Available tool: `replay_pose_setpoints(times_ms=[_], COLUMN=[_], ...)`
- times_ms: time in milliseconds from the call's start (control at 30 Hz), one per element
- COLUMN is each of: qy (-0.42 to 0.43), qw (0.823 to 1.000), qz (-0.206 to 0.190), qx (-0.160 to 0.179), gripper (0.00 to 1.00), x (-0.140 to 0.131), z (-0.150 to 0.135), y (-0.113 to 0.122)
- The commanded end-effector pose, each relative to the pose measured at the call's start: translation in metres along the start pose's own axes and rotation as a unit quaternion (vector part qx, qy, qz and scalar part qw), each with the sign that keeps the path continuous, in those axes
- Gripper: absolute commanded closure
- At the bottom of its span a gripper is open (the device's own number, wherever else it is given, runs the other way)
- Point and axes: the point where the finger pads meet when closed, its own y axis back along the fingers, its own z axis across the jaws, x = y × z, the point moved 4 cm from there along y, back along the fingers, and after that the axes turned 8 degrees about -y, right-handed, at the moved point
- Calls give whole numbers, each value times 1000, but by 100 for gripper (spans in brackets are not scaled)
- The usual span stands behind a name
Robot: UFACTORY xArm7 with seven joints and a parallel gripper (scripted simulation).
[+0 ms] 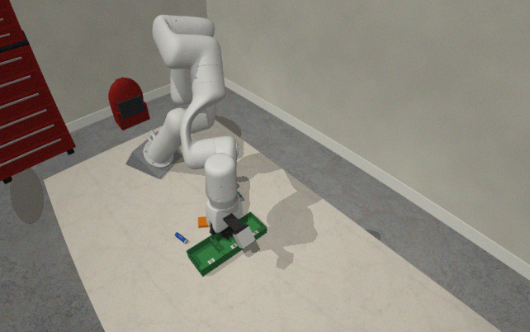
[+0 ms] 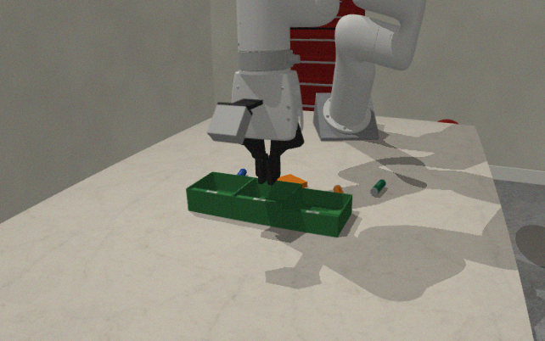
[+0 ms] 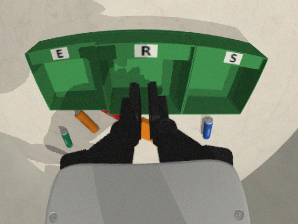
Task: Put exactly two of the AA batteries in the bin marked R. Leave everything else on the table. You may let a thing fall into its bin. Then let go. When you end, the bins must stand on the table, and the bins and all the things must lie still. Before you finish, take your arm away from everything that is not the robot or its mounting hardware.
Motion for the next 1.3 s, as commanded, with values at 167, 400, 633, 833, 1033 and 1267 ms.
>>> replay_pose_setpoints(times_ms=[167, 400, 633, 833, 1033, 1267], qy=[0, 0, 0, 0, 0, 0], qw=[1000, 1000, 1000, 1000, 1000, 1000], qz=[2, 2, 2, 2, 2, 2], qx=[0, 0, 0, 0, 0, 0], gripper=[93, 93, 93, 93, 93, 93], x=[1, 0, 0, -1, -1, -1], z=[0, -30, -60, -85, -85, -85], y=[16, 16, 16, 16, 14, -5])
